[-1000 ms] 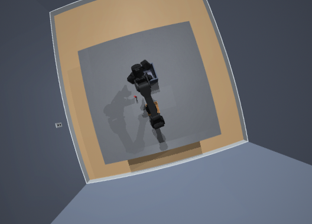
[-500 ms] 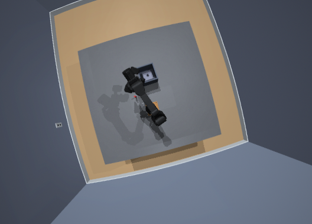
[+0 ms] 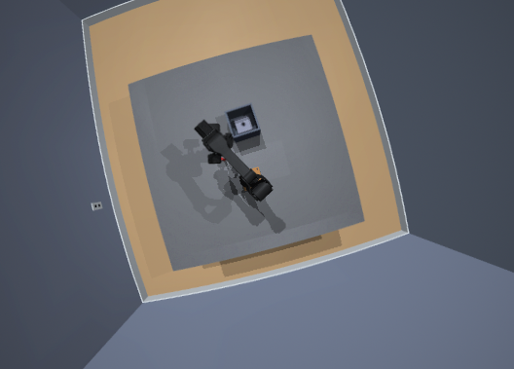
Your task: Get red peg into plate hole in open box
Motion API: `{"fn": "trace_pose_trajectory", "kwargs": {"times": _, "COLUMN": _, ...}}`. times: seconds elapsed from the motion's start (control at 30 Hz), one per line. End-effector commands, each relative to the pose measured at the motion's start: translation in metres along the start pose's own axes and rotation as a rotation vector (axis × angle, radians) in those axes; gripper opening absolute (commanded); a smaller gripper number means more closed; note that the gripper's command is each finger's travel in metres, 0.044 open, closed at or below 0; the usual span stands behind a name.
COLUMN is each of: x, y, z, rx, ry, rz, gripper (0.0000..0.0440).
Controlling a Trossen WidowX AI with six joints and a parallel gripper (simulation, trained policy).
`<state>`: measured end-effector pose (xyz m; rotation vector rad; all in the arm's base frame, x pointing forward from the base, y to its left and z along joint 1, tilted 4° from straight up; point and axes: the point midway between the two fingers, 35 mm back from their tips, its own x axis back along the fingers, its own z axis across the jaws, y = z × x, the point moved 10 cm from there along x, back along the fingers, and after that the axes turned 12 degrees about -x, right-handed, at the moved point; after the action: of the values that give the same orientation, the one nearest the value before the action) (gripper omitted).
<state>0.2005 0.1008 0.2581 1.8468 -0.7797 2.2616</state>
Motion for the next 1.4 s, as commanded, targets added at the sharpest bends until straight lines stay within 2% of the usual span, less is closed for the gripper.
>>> {"fn": "trace_pose_trajectory", "kwargs": {"times": 0.0, "x": -0.012, "y": 0.002, "z": -0.006, "rx": 0.056, "ry": -0.060, "rz": -0.044, "gripper": 0.0440}}
{"fn": "trace_pose_trajectory", "kwargs": {"times": 0.67, "x": -0.071, "y": 0.020, "z": -0.030, "rx": 0.313, "ry": -0.301, "rz": -0.244, "gripper": 0.0440}}
{"fn": "trace_pose_trajectory", "kwargs": {"times": 1.37, "x": -0.132, "y": 0.049, "z": -0.042, "rx": 0.385, "ry": -0.326, "rz": -0.318, "gripper": 0.0419}}
